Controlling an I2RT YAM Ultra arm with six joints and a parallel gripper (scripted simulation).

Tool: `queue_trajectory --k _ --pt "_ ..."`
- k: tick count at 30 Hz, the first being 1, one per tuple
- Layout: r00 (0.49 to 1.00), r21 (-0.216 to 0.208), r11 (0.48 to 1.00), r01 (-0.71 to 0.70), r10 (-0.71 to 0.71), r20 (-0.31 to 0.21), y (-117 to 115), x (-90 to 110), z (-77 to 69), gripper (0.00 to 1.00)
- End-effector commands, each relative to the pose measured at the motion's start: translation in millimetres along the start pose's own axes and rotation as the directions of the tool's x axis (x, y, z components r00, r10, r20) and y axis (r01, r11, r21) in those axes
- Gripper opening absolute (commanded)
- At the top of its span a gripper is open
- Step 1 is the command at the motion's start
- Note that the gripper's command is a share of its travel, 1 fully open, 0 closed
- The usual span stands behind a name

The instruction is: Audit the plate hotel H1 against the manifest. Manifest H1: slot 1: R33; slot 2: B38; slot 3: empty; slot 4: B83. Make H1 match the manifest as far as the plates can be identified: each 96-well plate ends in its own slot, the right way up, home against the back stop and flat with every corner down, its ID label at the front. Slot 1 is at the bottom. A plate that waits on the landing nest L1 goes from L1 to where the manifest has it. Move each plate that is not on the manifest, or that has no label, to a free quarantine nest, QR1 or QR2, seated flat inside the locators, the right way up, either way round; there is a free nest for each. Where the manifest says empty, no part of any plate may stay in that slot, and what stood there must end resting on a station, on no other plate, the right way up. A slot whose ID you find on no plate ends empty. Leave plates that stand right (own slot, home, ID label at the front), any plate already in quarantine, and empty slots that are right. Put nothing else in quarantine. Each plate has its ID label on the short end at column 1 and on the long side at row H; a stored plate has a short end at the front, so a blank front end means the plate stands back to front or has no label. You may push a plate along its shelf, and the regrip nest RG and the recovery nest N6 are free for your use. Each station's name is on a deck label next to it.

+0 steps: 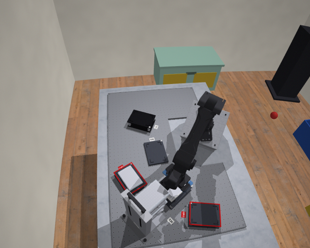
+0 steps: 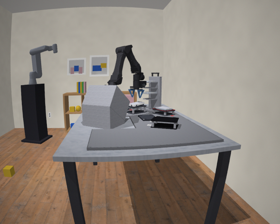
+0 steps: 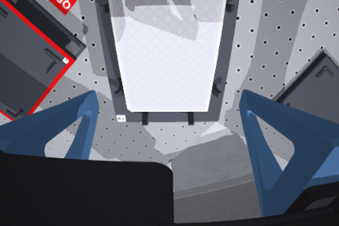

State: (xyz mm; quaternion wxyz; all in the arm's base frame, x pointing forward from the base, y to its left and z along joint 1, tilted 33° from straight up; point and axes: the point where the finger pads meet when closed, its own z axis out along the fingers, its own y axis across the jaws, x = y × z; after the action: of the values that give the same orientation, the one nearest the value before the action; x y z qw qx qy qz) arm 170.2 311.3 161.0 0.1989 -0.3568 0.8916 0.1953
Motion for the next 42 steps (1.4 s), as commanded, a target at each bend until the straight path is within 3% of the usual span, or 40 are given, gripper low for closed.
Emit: queue_trajectory --k 1,5,8,17,18,21,42 --pt "0.998 -0.013 1.0 0.004 -0.003 0.067 5.1 -14.9 -12.7 1.0" --pt "0.998 -0.013 1.0 0.004 -0.003 0.067 5.1 -14.9 -12.7 1.0" --pt "1.0 0.005 1.0 0.0 0.0 0.002 0.1 1.6 9.5 1.0" --pt "1.0 0.002 1.0 0.003 -0.003 0.004 1.7 0.9 18.2 1.0" --pt "0.998 -0.014 1.0 0.008 -0.007 0.058 6.5 -11.6 4.1 1.0" --pt "1.0 0.005 1.0 0.001 -0.001 0.002 0.0 1.7 24.0 1.0" --pt "1.0 0.004 1.0 0.002 -0.002 0.006 0.8 0.3 48.3 1.0"
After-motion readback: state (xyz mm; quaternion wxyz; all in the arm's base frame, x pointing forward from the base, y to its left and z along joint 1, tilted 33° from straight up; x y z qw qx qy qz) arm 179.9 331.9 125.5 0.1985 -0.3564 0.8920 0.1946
